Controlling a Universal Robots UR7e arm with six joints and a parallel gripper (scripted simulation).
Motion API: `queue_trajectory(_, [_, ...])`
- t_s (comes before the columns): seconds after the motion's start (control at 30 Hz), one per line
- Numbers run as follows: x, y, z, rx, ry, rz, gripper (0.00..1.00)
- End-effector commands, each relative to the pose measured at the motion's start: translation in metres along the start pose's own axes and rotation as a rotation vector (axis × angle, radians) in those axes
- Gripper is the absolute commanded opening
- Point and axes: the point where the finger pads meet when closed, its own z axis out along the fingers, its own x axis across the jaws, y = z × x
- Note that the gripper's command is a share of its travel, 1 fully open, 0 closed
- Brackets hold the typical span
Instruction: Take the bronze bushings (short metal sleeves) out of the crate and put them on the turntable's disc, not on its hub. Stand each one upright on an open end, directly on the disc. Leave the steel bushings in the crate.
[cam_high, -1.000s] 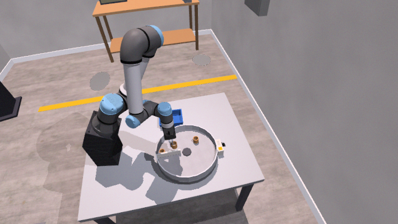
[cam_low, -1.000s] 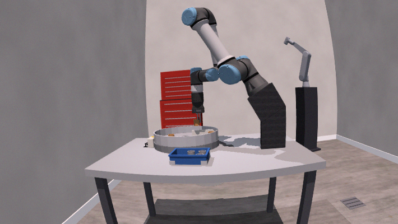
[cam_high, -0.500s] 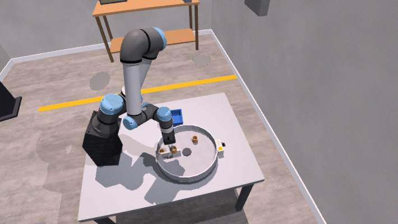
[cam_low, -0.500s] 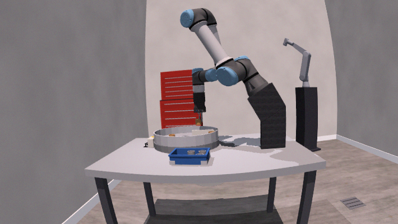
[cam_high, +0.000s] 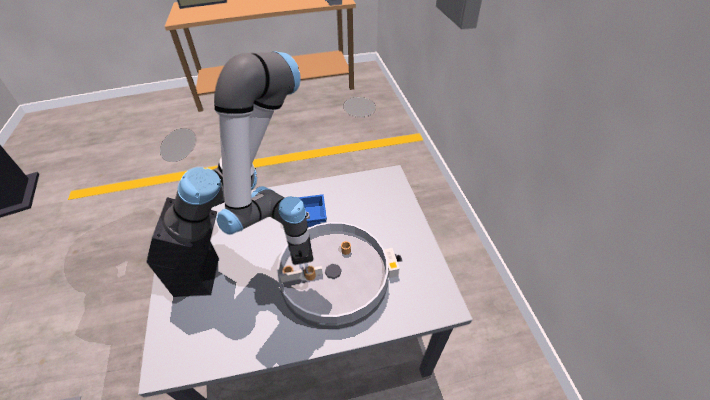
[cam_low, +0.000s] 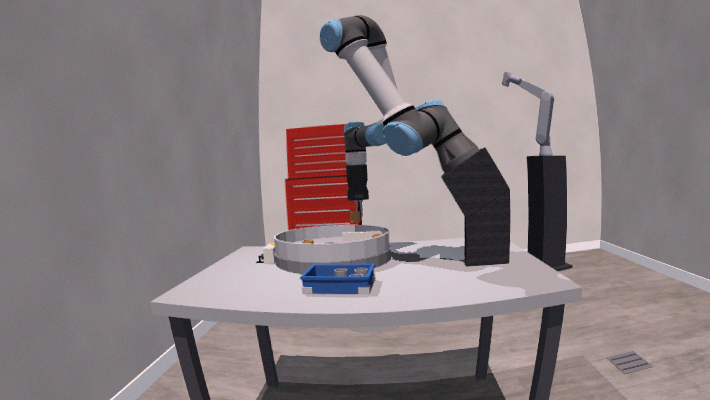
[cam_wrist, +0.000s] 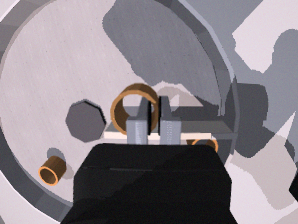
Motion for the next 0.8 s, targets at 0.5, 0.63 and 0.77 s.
queue_trajectory(0.5, [0.0013,-0.0154,0.0005,-0.001,-0.001,-0.002,0.0])
queue_trajectory(0.63, [0.0016,-0.0152,0.0005,-0.002,-0.001,-0.003,0.0])
queue_trajectory(0.77, [0.0014,-0.0148,0.0006,-0.002,-0.001,-0.003,0.0])
